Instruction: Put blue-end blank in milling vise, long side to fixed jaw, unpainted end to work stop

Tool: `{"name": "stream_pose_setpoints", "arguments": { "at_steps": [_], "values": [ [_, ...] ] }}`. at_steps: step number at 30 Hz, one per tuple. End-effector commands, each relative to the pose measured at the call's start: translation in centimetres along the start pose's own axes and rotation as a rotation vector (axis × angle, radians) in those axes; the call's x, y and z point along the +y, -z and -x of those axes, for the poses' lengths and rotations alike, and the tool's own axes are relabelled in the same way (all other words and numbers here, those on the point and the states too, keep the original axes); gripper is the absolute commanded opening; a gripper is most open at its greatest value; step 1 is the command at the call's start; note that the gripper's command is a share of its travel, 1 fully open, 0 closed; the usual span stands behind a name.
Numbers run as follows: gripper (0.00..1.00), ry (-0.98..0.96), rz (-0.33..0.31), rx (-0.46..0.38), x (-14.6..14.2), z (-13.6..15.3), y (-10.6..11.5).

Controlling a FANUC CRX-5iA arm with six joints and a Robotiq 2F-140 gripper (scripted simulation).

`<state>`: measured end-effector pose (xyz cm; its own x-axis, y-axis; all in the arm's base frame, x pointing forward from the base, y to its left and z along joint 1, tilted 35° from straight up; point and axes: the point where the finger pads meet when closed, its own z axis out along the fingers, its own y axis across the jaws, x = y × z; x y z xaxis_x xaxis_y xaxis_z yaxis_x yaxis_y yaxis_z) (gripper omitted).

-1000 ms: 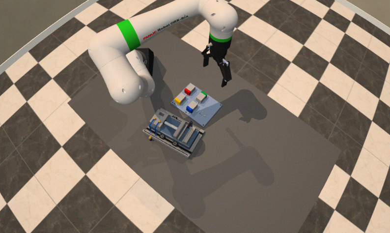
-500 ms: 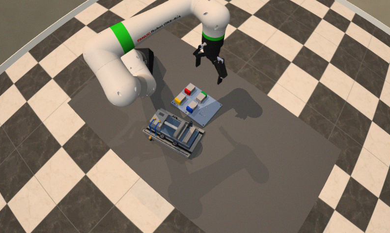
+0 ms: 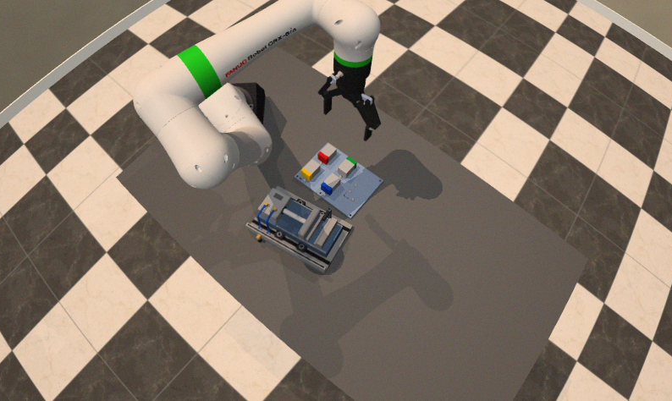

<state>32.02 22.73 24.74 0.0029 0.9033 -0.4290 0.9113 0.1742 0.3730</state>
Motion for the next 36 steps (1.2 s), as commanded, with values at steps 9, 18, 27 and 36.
{"name": "stream_pose_setpoints", "arguments": {
  "at_steps": [9,18,27,36],
  "values": [
    [1.0,0.007,0.002,0.001,-4.3,1.3,-0.6],
    [1.0,0.007,0.001,0.001,-5.2,1.5,-0.8],
    [1.0,0.007,0.001,0.001,-6.8,2.0,-1.0],
    [1.0,0.007,0.001,0.001,-6.2,1.8,-0.9]
  ]
}}
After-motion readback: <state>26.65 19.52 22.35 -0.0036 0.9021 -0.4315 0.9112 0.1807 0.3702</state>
